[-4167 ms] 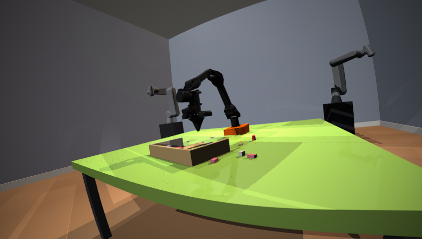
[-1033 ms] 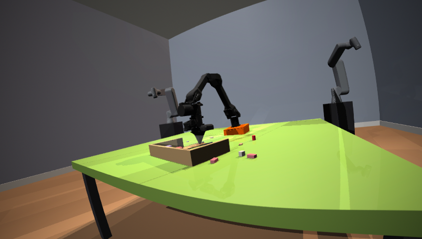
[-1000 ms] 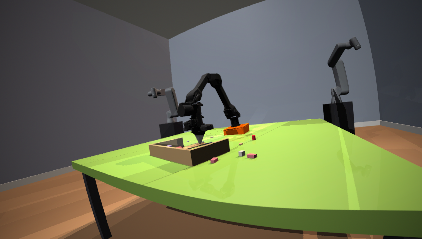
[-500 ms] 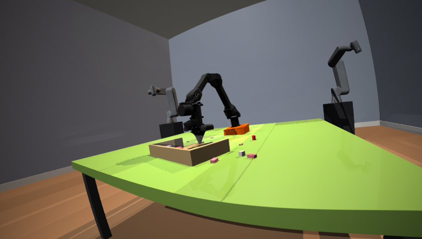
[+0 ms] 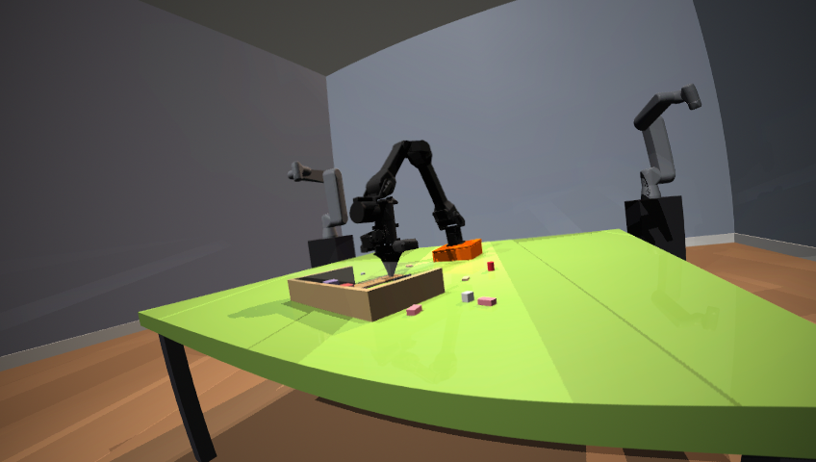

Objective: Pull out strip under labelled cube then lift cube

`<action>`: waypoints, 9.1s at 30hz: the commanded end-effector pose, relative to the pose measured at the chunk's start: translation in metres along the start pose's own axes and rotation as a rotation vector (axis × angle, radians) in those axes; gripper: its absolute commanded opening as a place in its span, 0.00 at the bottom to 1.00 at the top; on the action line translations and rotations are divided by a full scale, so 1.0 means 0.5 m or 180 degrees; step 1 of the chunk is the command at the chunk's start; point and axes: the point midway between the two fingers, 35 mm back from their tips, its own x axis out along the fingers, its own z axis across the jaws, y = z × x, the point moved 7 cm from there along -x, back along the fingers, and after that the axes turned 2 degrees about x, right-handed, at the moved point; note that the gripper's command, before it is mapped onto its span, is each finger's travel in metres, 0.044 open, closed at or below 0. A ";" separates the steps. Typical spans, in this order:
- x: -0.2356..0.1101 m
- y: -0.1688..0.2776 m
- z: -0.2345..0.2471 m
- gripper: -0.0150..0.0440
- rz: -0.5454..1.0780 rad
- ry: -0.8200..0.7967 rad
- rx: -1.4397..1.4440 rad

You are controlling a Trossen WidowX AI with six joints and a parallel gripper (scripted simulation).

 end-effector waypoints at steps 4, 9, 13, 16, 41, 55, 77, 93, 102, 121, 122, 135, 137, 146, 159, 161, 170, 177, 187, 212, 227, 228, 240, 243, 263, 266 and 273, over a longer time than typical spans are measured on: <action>0.009 0.029 -0.001 0.25 0.0065 0.0002 0.0004; 0.009 0.045 -0.002 0.25 0.0067 0.0002 0.0004; 0.010 0.057 -0.002 0.25 0.0069 0.0002 0.0003; 0.010 0.066 -0.003 0.25 0.0070 0.0002 0.0003; 0.011 0.142 -0.006 0.25 0.0080 0.0002 0.0003; 0.010 0.182 -0.008 0.25 0.0086 0.0002 0.0003; 0.009 0.246 -0.010 0.25 0.0094 0.0003 0.0002; 0.008 0.294 -0.012 0.25 0.0100 0.0003 0.0002; 0.008 0.318 -0.013 0.25 0.0104 0.0003 0.0002; 0.008 0.326 -0.014 0.25 0.0105 0.0003 0.0002; 0.008 0.326 -0.014 0.25 0.0105 0.0003 0.0002; 0.008 0.326 -0.014 0.25 0.0105 0.0003 0.0002; -0.019 0.306 -0.010 0.25 0.0023 -0.0018 0.0000; -0.083 0.287 -0.008 0.34 0.0099 0.0003 0.0139; -0.090 0.184 0.000 0.92 0.0085 0.0006 0.0431; -0.092 0.170 0.001 1.00 0.0083 0.0006 0.0431; -0.100 0.102 0.006 1.00 0.0075 0.0004 0.0432; -0.107 0.049 0.008 1.00 0.0067 0.0004 0.0432; -0.117 -0.028 0.010 1.00 0.0057 0.0003 0.0433; -0.075 -0.092 0.011 0.68 0.0049 0.0003 0.0433; -0.027 -0.091 0.010 0.68 0.0049 0.0003 0.0433; -0.023 -0.091 0.010 0.68 0.0049 0.0003 0.0433; -0.017 -0.091 0.010 0.54 0.0035 0.0011 0.0442; -0.017 -0.091 0.010 0.48 0.0035 0.0011 0.0442; -0.082 -0.009 0.000 0.25 0.0056 0.0007 0.0435; -0.096 0.014 -0.003 0.25 0.0061 0.0006 0.0433; -0.103 0.037 -0.005 0.25 0.0066 0.0006 0.0432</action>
